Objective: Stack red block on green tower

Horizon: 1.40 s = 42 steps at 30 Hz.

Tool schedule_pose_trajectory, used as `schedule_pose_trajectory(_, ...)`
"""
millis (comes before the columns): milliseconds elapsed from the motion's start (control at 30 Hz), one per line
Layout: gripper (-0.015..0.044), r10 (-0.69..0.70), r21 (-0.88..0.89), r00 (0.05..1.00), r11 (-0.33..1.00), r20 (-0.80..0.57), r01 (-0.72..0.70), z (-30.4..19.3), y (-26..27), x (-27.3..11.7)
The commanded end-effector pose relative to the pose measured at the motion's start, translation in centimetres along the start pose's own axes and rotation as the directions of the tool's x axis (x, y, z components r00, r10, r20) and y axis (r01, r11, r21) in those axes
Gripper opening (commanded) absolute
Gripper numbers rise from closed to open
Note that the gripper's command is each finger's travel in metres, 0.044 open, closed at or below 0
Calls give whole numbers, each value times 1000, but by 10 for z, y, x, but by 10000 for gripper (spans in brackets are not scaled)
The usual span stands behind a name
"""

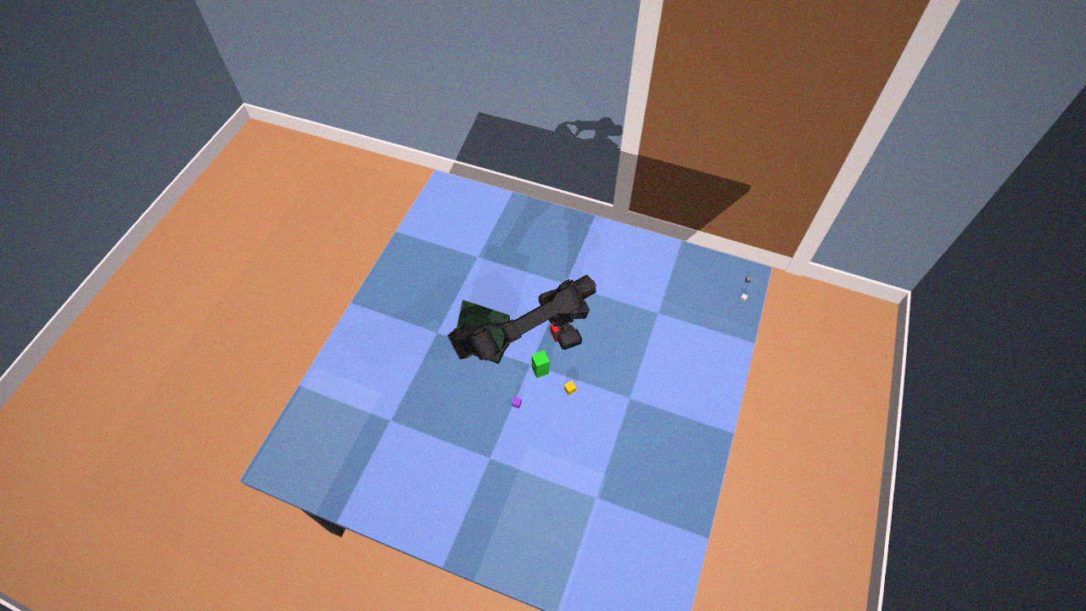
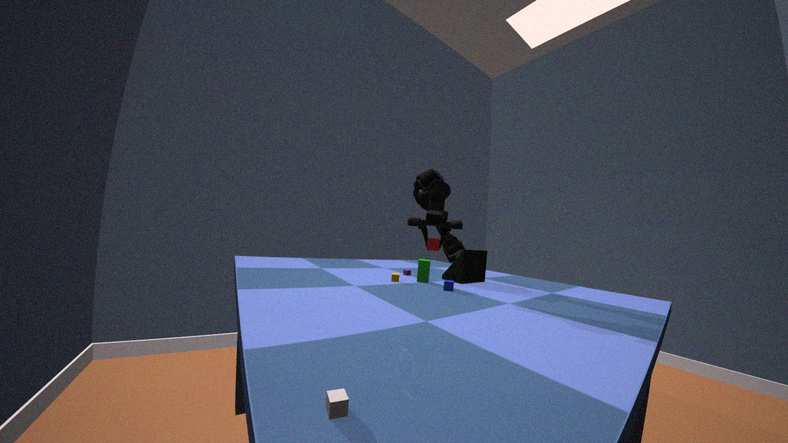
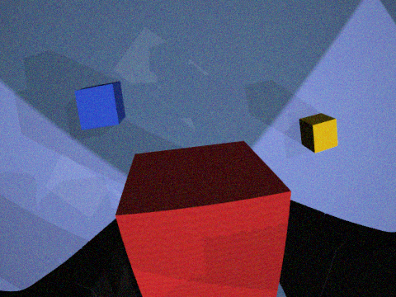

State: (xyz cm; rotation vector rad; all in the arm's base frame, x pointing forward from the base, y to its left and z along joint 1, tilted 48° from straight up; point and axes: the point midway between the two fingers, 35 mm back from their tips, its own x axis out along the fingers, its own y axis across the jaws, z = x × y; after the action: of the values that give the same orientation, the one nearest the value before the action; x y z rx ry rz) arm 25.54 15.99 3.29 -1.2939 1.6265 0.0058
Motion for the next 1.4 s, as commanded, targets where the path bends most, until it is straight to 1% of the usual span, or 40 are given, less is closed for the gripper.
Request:
schedule_pose_trajectory(0,0,-5,-7,1000,1000,-4,5,-16,-8,1)
schedule_pose_trajectory(467,0,-8,-8,1000,1000,-9,8,-73,-30,9)
schedule_pose_trajectory(733,0,-8,-8,1000,1000,-9,8,-75,-31,18)
schedule_pose_trajectory(1000,0,-9,-8,1000,1000,-9,9,-75,-32,43)
schedule_pose_trajectory(1367,0,-9,-8,1000,1000,-9,9,-75,-32,44)
